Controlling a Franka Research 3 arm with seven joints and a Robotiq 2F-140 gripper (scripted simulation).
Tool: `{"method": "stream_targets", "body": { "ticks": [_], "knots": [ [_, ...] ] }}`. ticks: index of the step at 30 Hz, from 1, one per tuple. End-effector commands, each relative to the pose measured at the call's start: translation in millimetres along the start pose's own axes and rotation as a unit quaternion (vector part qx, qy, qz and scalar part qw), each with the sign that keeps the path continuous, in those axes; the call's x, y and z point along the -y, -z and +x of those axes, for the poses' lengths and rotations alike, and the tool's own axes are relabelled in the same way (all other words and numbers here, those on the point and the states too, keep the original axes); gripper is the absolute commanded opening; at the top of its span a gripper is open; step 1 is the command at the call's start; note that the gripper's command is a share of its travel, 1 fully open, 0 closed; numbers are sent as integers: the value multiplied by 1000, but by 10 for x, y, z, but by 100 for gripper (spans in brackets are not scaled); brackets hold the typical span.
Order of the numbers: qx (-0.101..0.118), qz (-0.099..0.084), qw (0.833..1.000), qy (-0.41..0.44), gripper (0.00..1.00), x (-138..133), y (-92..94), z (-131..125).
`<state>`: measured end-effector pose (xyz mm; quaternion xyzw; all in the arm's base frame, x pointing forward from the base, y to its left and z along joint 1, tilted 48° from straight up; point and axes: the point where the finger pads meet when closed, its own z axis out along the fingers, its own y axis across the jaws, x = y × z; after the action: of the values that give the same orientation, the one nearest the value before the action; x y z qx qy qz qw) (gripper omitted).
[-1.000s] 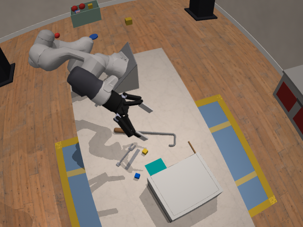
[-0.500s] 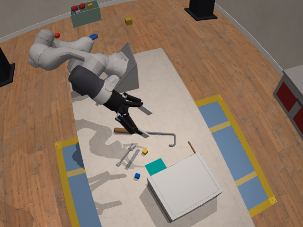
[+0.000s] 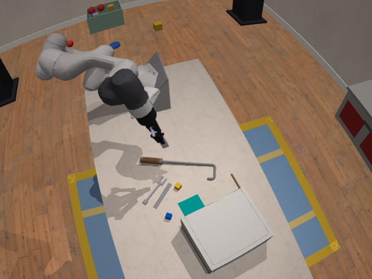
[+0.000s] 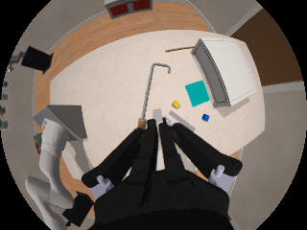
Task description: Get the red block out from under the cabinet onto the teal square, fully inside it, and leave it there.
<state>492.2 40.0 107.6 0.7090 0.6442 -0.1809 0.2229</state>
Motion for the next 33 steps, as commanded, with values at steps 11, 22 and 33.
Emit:
{"method": "stream_targets", "body": {
  "ticks": [11, 22, 33],
  "knots": [
    [131, 37, 990, 41, 0, 847, -346, -970],
    [131, 37, 990, 41, 0, 847, -346, -970],
    [131, 37, 990, 41, 0, 847, -346, -970]
  ]
}}
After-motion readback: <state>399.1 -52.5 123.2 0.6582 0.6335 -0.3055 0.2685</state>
